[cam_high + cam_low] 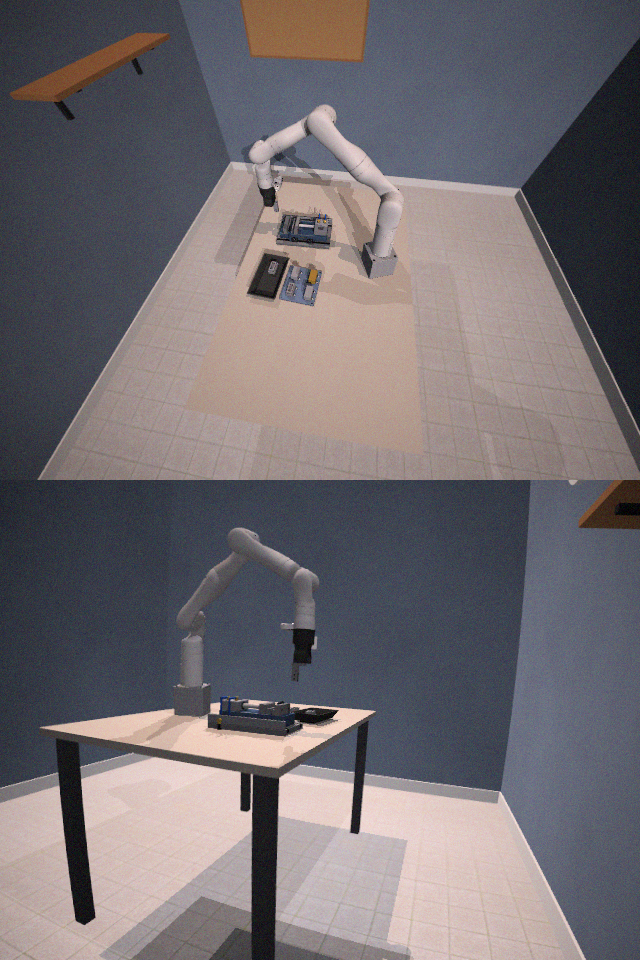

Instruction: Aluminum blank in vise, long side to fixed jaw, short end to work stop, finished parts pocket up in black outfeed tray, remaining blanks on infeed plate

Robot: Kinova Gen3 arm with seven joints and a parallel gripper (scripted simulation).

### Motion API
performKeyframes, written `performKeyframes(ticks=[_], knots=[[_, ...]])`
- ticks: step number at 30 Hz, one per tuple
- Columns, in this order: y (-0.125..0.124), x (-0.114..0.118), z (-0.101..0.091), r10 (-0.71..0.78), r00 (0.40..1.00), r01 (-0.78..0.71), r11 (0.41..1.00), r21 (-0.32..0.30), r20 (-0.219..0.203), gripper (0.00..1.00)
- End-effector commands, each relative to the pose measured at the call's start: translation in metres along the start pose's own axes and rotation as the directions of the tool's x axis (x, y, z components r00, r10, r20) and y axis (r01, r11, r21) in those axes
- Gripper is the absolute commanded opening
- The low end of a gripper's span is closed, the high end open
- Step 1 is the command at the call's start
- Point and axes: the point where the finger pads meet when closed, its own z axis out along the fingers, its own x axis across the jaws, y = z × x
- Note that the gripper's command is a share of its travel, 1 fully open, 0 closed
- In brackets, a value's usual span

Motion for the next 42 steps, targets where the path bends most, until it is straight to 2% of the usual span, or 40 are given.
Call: performKeyframes(ticks=[1,22,24,26,28,29,31,33,37,42], knots=[[0.001,0.0,-0.001,0.0,1.0,0.0,1.0,-0.003,0.001,0.0],[0.001,0.0,-0.001,-0.001,1.0,0.001,1.0,-0.003,0.0,0.0],[0.001,0.005,-0.001,-0.018,1.0,0.018,1.0,-0.002,0.0,0.0],[0.0,0.022,0.0,-0.073,0.997,0.073,0.997,0.001,-0.001,0.0],[-0.002,0.051,0.001,-0.173,0.985,0.173,0.985,0.004,-0.004,0.0],[-0.002,0.059,0.001,-0.198,0.98,0.198,0.98,0.005,-0.004,0.0],[-0.002,0.059,0.001,-0.198,0.98,0.198,0.98,0.005,-0.004,0.0],[-0.007,0.094,0.002,-0.317,0.948,0.317,0.948,0.008,-0.007,0.0],[-0.014,0.132,0.002,-0.444,0.896,0.444,0.896,0.01,-0.009,0.0],[-0.029,0.183,0.003,-0.607,0.794,0.608,0.794,0.011,-0.011,0.0]])
